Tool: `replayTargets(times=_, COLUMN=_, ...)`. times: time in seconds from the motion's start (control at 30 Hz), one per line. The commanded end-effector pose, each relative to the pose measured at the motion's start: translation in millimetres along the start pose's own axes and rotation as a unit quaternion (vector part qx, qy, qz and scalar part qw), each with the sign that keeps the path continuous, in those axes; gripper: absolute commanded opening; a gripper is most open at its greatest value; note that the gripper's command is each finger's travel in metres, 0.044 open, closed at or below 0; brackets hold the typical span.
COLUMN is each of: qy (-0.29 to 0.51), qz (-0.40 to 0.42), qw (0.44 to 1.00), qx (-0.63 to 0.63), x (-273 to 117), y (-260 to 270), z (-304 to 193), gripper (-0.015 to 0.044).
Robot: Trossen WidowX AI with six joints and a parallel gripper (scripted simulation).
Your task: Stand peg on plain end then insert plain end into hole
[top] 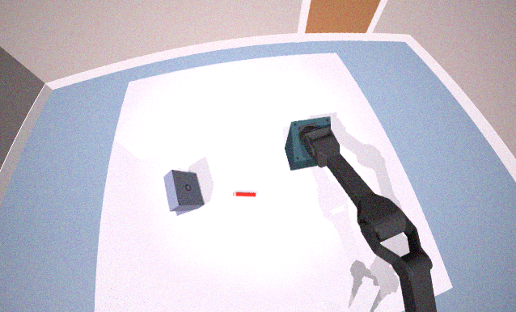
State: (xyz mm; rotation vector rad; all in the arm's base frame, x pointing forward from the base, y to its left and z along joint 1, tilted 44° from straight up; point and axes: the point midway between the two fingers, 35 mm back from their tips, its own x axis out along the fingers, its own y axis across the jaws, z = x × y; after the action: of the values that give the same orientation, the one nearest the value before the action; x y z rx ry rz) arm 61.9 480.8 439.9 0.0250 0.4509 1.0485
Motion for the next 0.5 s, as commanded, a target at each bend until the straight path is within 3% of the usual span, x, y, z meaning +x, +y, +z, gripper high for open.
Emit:
replayTargets(times=0.0, qy=0.001, qz=-0.001, qw=1.000, qx=0.000, x=1, y=-2, z=0, gripper=0.0426)
replayTargets(times=0.47, qy=0.103, qz=-0.076, qw=0.991, qx=0.036, x=59, y=-142, z=-38, gripper=0.0440)
